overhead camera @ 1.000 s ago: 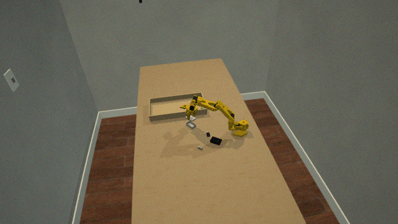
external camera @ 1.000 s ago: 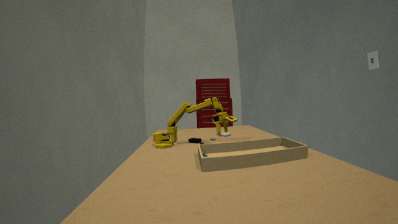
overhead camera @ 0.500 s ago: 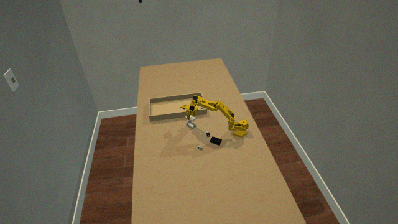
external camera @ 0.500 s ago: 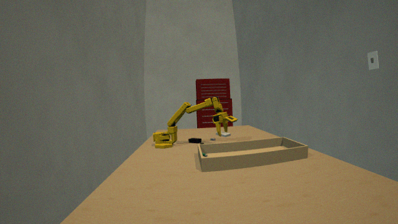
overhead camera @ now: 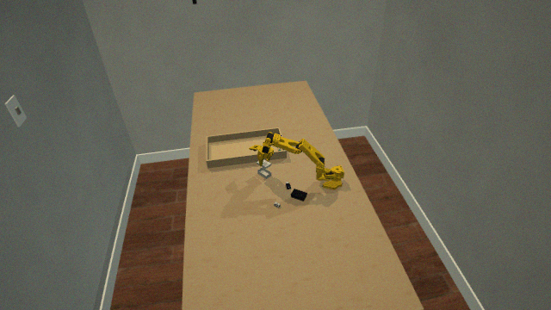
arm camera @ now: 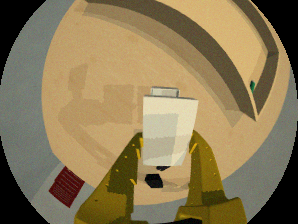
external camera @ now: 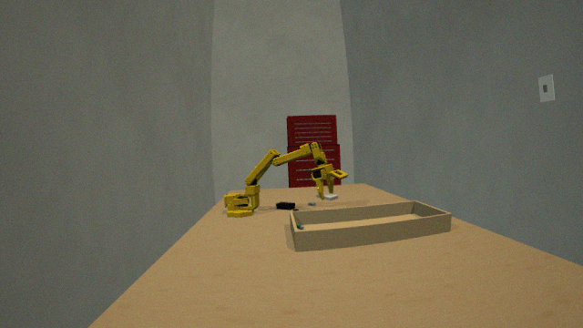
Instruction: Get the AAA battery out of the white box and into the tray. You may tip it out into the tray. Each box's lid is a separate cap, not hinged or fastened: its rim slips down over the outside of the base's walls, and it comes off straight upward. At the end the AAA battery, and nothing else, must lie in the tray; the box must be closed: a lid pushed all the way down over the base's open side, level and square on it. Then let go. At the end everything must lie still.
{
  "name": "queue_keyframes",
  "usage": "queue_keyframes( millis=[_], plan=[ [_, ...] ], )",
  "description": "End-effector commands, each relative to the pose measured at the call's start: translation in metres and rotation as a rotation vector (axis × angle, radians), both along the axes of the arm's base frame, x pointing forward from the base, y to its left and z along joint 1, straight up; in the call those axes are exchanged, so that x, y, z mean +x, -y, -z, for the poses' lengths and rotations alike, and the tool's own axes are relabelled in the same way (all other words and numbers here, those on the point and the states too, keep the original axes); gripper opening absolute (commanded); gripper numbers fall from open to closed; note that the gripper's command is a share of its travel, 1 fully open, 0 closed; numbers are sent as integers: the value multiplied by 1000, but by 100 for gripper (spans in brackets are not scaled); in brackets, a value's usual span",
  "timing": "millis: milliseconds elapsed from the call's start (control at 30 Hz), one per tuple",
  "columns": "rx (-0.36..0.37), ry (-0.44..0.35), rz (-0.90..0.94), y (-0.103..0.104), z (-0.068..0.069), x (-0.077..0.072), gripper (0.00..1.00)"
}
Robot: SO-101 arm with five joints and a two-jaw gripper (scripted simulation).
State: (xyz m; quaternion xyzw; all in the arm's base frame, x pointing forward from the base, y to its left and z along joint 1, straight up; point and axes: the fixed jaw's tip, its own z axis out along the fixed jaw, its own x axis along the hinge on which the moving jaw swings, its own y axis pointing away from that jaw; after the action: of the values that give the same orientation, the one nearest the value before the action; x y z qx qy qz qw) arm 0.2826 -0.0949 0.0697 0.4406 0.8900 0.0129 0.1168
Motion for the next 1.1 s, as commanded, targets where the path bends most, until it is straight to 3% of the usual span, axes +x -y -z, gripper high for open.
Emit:
queue_keyframes(
  millis=[0,1067],
  plan=[
    [-27,77,-12,-2,-19,6,20],
    [-25,83,-15,-5,-19,8,20]
  ],
)
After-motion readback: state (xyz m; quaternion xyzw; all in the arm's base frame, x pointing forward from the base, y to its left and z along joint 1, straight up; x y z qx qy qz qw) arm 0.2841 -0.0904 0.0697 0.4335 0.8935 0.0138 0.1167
